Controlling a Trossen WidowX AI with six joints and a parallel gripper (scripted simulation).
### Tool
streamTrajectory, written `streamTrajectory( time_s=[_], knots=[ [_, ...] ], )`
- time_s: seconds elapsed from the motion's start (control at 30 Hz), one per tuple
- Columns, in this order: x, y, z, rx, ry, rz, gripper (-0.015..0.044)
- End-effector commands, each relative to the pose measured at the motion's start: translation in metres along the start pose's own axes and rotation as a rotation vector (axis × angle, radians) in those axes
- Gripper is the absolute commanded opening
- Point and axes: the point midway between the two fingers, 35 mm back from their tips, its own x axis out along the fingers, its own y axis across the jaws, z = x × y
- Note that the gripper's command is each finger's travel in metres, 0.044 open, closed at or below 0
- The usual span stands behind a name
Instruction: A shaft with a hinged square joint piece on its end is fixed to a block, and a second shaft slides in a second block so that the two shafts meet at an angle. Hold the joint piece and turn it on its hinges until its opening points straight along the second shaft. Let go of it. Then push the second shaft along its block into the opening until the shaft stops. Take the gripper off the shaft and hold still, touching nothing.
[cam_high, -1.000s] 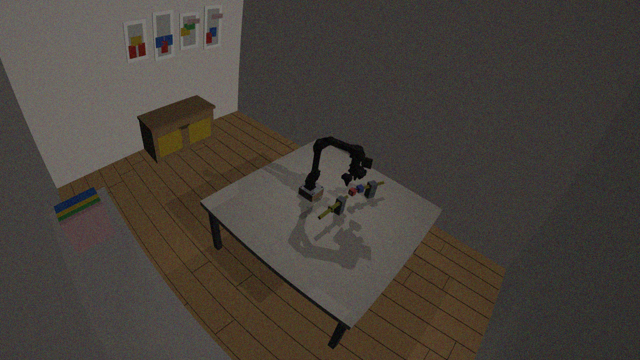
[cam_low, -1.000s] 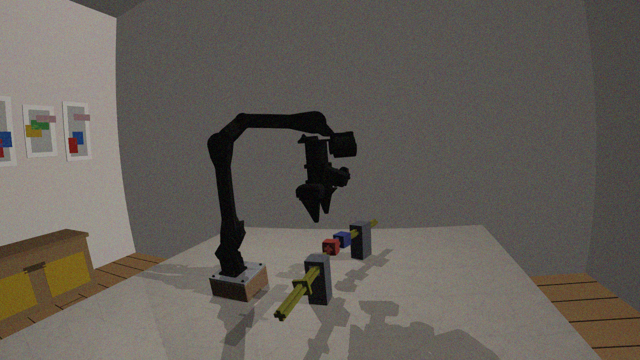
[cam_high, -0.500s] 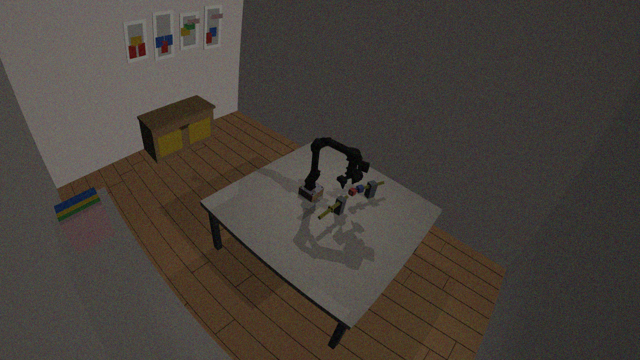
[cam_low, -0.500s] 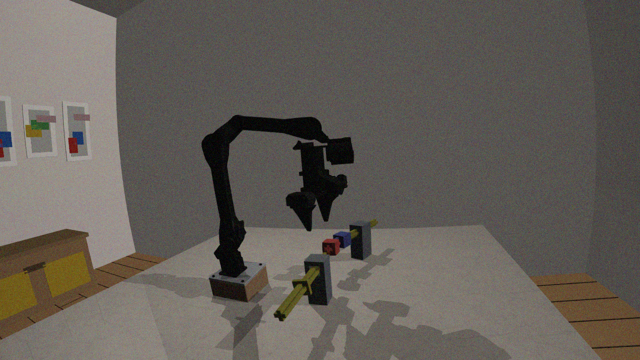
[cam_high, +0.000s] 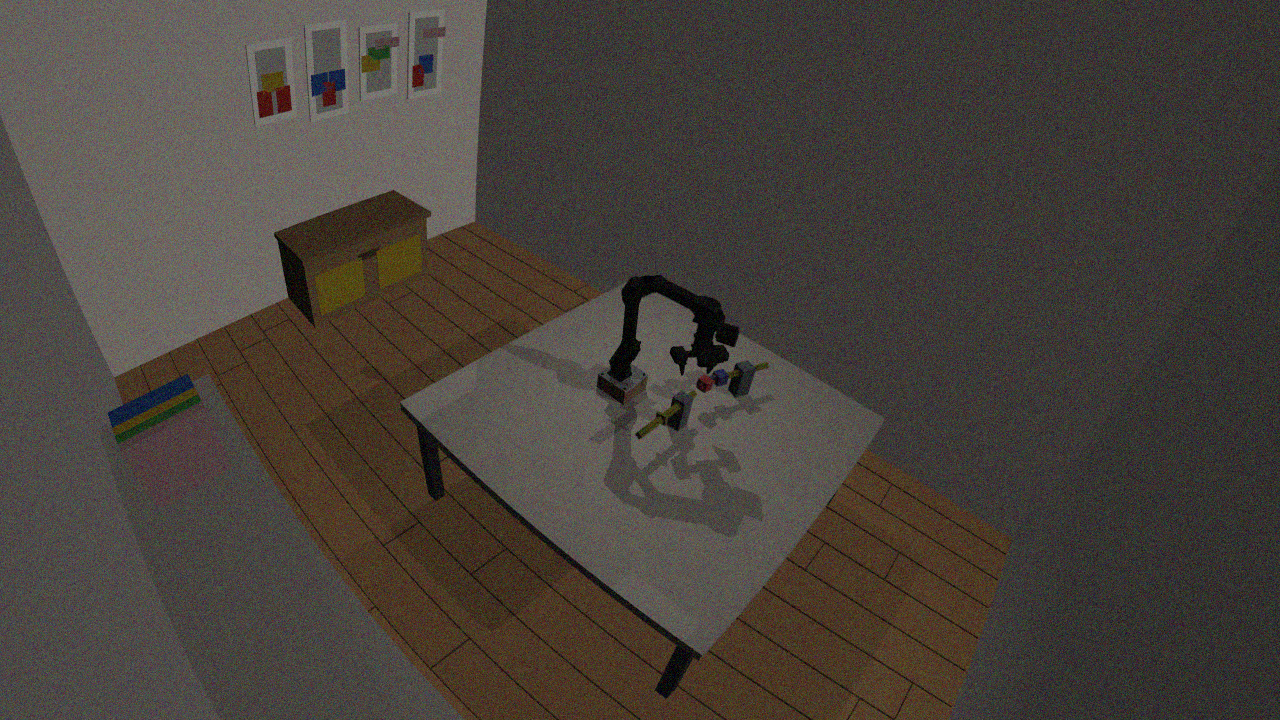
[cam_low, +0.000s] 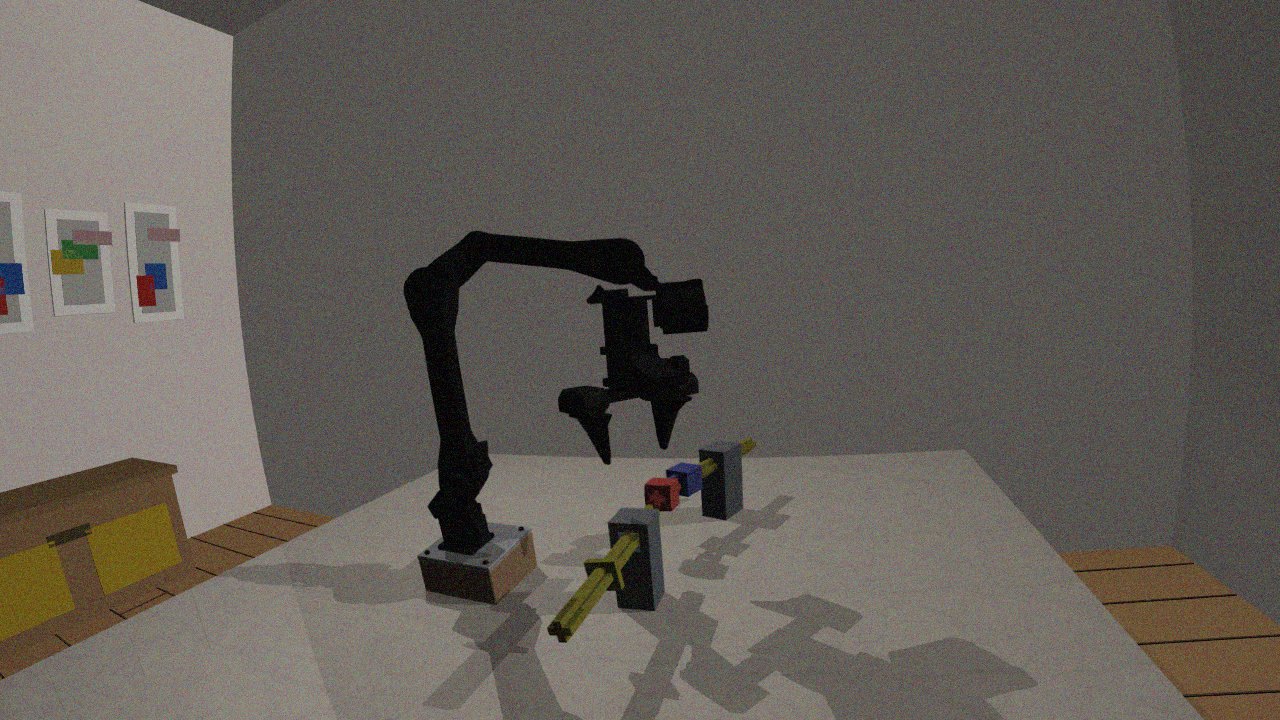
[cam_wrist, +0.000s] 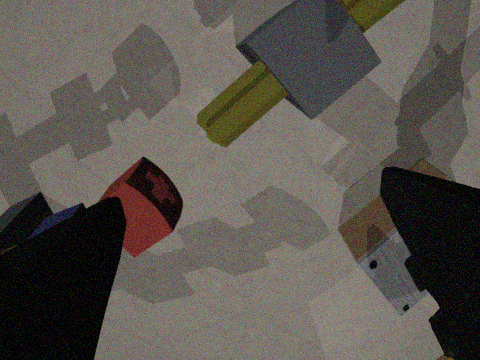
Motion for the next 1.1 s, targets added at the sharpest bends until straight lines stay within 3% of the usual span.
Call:
streamTrajectory(
  time_s=[0.0, 1.07],
  knots=[
    [0.002, 0.0, 0.001, 0.126, -0.006, -0.004, 0.044],
    [0.013, 0.0, 0.001, 1.024, -0.029, -0.013, 0.044]
  ],
)
